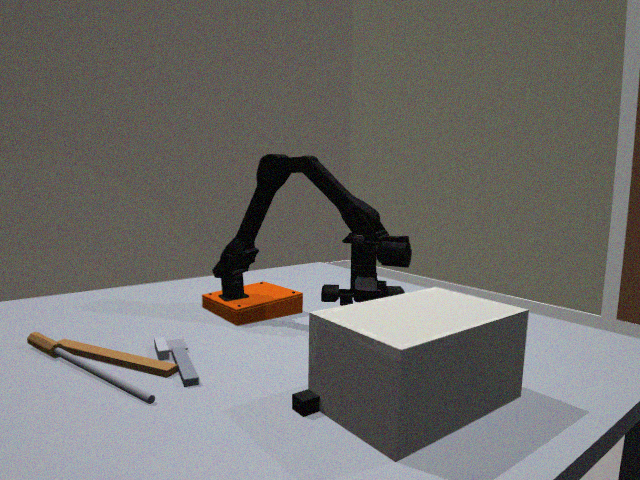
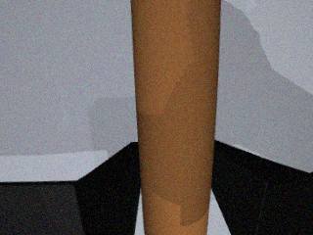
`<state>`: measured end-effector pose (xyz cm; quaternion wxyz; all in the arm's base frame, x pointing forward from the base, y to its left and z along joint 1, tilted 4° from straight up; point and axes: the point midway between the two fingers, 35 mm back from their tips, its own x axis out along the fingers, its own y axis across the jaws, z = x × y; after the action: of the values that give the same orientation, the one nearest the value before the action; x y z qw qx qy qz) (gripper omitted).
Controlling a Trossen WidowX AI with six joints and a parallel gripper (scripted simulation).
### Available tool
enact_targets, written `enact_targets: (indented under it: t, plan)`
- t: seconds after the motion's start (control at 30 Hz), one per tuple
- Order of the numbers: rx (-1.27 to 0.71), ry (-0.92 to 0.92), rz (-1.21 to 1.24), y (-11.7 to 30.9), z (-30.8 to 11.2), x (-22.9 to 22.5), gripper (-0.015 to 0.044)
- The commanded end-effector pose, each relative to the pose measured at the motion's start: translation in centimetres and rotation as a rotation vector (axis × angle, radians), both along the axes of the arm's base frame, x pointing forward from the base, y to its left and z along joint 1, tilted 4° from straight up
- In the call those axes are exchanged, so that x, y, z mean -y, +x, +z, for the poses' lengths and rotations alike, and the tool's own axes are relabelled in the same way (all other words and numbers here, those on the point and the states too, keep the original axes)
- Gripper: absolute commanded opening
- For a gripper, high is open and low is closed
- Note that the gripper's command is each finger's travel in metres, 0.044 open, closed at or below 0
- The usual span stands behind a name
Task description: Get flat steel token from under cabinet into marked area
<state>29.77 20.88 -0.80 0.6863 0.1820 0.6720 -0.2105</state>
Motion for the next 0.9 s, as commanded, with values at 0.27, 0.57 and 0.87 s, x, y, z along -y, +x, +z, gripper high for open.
enact_targets:
  t: [0.27,0.57,0.87]
  plan:
    - [-0.004,-0.001,0.001,-2.1,-0.2,-1.4,0.0]
    - [-0.005,0.0,0.001,-3.3,-0.2,-2.4,0.0]
    - [-0.004,0.001,0.003,-3.2,0.1,-2.5,0.0]
